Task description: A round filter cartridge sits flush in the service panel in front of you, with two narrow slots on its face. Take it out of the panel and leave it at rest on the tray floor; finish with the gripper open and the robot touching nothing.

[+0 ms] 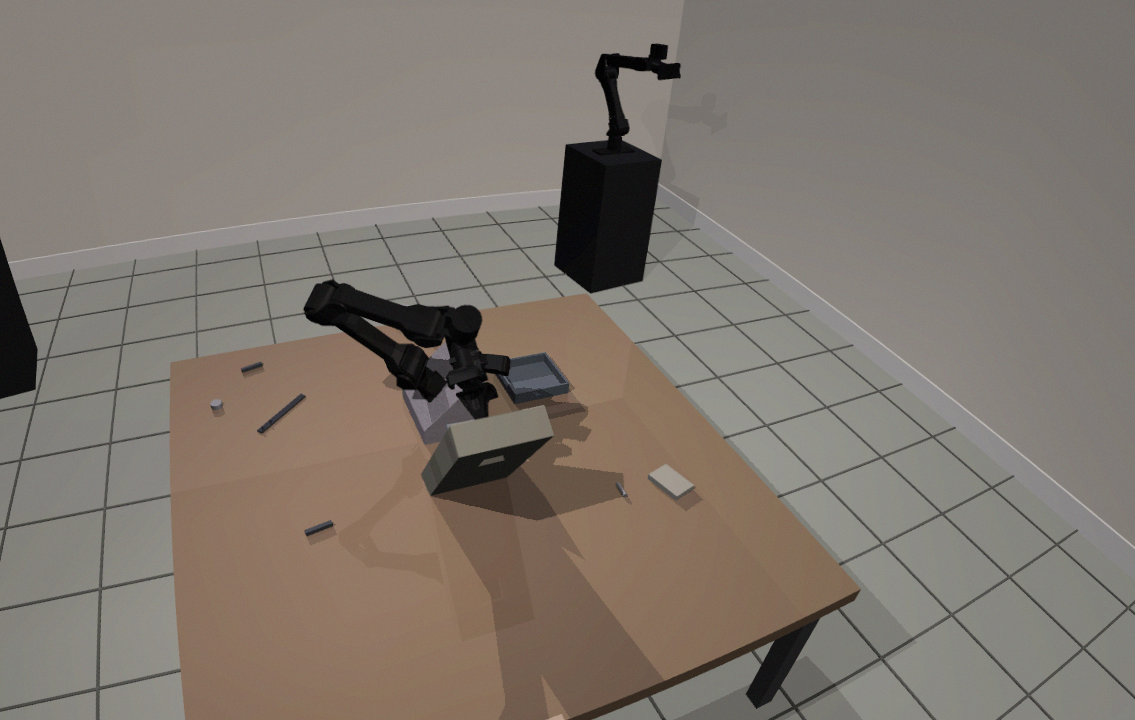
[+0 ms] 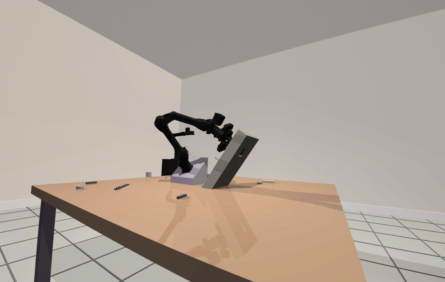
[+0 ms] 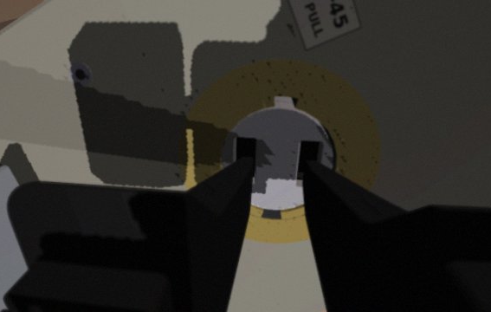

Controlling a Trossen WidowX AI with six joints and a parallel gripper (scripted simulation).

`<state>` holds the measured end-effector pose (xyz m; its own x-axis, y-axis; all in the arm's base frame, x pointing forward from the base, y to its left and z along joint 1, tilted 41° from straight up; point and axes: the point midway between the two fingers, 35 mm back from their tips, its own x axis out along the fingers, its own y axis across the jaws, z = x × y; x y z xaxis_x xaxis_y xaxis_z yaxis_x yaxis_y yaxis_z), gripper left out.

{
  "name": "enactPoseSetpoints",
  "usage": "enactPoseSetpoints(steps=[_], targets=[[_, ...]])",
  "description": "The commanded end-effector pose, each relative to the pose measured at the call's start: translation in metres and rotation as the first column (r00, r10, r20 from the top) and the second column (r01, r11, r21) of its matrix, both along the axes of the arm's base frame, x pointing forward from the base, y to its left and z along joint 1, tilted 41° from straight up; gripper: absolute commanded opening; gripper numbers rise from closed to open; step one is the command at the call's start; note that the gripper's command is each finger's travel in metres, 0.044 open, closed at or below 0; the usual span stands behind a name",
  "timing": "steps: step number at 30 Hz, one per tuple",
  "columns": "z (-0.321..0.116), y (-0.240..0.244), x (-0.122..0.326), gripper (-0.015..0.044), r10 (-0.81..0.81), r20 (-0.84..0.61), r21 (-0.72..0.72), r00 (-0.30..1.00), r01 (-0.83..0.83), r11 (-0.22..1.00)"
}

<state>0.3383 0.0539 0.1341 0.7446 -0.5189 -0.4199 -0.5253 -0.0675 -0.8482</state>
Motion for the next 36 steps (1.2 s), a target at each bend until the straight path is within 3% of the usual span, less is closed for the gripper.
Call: enactPoseSetpoints(steps=[1,36], targets=[[-0.0005,0.0003,0.0007,0.0096,0.003,-0.002,0.000,1.000,-0.003,1.000],[-0.0019,-0.0011,0.0033,0.0096,0.003,-0.001,0.000,1.000,-0.003,1.000]])
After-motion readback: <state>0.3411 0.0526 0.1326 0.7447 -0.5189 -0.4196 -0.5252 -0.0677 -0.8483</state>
